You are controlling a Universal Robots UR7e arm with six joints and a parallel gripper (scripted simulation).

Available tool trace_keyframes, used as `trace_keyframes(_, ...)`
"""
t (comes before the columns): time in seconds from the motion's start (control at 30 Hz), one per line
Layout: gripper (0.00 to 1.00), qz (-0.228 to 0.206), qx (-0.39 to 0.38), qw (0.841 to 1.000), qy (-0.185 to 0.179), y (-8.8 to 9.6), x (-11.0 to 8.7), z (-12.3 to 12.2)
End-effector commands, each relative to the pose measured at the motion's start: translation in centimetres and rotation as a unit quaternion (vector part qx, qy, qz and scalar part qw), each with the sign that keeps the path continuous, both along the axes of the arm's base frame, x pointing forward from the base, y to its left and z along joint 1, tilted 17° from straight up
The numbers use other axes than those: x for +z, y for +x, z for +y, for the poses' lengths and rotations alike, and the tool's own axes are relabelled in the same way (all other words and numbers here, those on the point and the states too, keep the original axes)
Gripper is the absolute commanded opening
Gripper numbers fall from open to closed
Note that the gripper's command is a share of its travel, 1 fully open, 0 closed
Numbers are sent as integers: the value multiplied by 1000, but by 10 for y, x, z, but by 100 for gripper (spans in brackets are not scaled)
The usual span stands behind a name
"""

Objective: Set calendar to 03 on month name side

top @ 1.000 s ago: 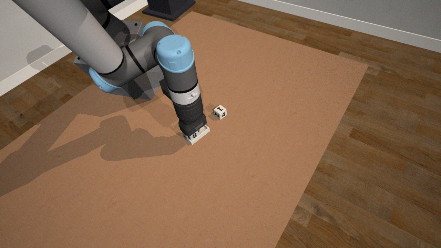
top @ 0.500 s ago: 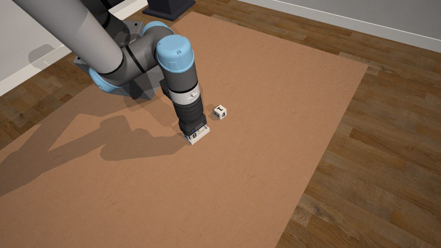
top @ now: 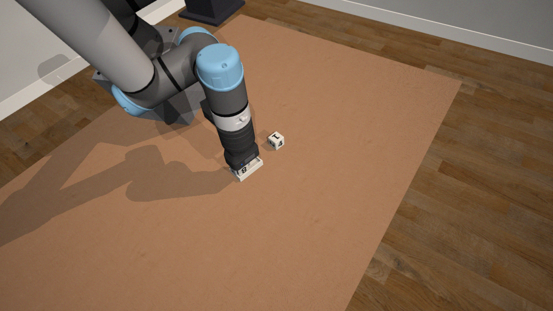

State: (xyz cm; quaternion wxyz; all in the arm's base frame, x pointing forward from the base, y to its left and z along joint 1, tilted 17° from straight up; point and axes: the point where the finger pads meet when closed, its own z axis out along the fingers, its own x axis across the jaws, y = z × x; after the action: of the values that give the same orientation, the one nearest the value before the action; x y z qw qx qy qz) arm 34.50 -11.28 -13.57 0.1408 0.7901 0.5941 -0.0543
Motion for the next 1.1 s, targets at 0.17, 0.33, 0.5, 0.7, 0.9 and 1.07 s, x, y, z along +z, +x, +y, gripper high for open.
trace_keyframes(0.17,60,-2,0,1000,-1,2,1,-1)
trace_keyframes(0.33,60,-1,1,1000,0,0,4,1)
trace_keyframes(0.5,60,-1,1,1000,0,-1,8,3)
trace_keyframes(0.7,60,-1,1,1000,0,-2,20,7)
trace_keyframes(0.9,60,-1,1,1000,0,-3,37,12)
trace_keyframes(1.07,60,-1,1,1000,0,-4,46,15)
